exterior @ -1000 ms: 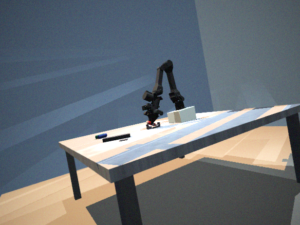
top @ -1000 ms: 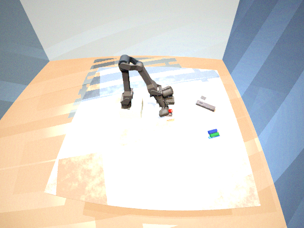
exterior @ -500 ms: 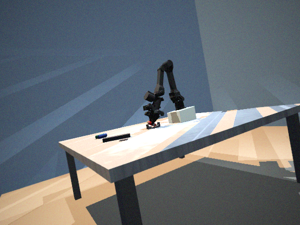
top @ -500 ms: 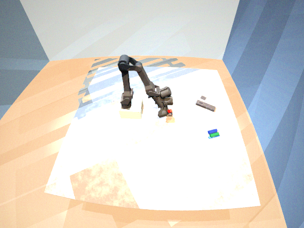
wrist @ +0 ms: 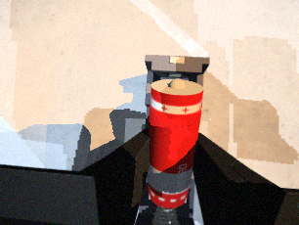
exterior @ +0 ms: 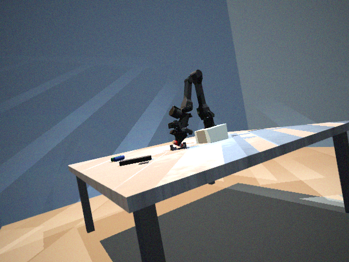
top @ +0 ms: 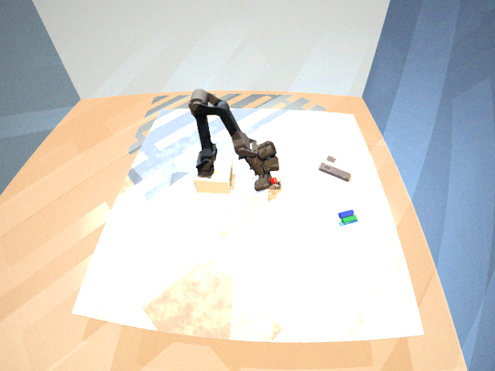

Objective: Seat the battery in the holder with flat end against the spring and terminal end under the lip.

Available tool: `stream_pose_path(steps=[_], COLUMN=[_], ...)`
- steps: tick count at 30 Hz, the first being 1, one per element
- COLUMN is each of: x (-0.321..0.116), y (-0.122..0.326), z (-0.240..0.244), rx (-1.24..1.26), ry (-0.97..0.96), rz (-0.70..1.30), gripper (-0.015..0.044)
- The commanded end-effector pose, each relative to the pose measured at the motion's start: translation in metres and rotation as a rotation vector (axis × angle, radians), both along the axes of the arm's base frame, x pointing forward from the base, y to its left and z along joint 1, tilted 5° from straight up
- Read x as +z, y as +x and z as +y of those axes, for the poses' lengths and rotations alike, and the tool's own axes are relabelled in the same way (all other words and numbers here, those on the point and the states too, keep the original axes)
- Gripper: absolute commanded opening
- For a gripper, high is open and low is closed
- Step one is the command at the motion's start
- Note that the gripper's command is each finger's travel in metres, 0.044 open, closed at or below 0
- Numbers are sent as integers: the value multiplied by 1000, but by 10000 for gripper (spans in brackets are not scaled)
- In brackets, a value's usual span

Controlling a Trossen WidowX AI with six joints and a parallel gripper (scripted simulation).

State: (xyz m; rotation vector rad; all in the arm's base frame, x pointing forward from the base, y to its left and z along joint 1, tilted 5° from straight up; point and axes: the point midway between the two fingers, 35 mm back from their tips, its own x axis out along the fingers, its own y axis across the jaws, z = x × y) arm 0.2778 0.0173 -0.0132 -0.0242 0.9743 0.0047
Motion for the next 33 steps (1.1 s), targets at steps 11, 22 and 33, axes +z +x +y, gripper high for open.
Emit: stream_pose_path(steps=[11, 22, 33], x=[-3, -3, -5], y=[-11, -11, -8], z=[0, 0, 0], rx=[4, 4, 2], ry=[0, -1, -2], rz=[20, 28, 77], gripper=[83, 83, 83])
